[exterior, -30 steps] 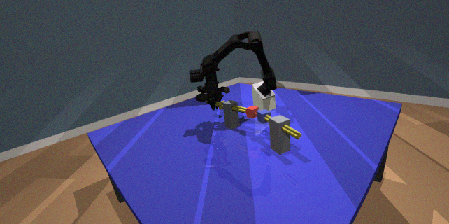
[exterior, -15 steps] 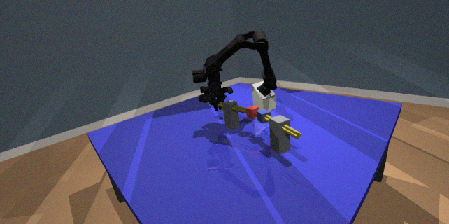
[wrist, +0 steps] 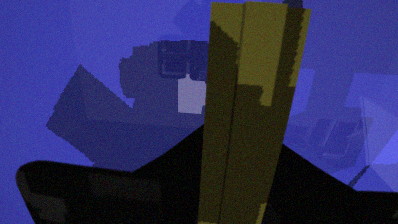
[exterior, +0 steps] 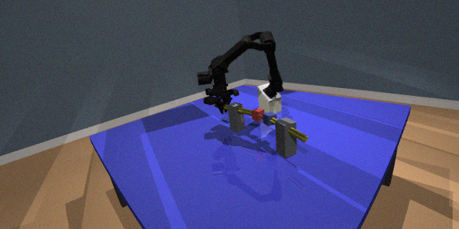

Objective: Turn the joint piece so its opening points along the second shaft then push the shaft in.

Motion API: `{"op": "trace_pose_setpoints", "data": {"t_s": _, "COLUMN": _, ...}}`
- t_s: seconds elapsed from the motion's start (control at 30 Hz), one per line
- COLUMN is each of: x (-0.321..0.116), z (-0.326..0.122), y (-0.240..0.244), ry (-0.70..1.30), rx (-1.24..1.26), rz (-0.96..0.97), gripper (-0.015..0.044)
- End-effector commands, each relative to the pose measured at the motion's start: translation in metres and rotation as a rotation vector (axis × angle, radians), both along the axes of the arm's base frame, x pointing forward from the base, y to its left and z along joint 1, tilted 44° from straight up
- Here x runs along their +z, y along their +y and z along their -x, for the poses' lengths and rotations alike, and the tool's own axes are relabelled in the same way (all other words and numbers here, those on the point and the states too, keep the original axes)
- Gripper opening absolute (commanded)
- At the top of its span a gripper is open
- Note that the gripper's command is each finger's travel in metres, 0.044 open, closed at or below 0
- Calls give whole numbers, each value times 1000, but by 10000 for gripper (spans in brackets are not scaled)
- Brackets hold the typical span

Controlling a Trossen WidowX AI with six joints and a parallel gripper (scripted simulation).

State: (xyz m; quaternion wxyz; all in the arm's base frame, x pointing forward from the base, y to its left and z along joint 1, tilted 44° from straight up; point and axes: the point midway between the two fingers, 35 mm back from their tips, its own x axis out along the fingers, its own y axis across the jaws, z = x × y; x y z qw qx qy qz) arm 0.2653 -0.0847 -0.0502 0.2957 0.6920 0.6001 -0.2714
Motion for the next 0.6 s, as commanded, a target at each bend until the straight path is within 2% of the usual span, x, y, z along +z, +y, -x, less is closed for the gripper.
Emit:
{"op": "trace_pose_setpoints", "data": {"t_s": 0.0, "x": 0, "z": 0, "y": 0, "ry": -1, "rx": 2, "rz": -1, "gripper": 53}}
{"op": "trace_pose_setpoints", "data": {"t_s": 0.03, "x": 0, "z": 0, "y": 0, "ry": -1, "rx": 2, "rz": -1, "gripper": 67}}
{"op": "trace_pose_setpoints", "data": {"t_s": 0.2, "x": 0, "z": 0, "y": 0, "ry": -1, "rx": 2, "rz": -1, "gripper": 67}}
{"op": "trace_pose_setpoints", "data": {"t_s": 0.57, "x": 0, "z": 0, "y": 0, "ry": -1, "rx": 2, "rz": -1, "gripper": 356}}
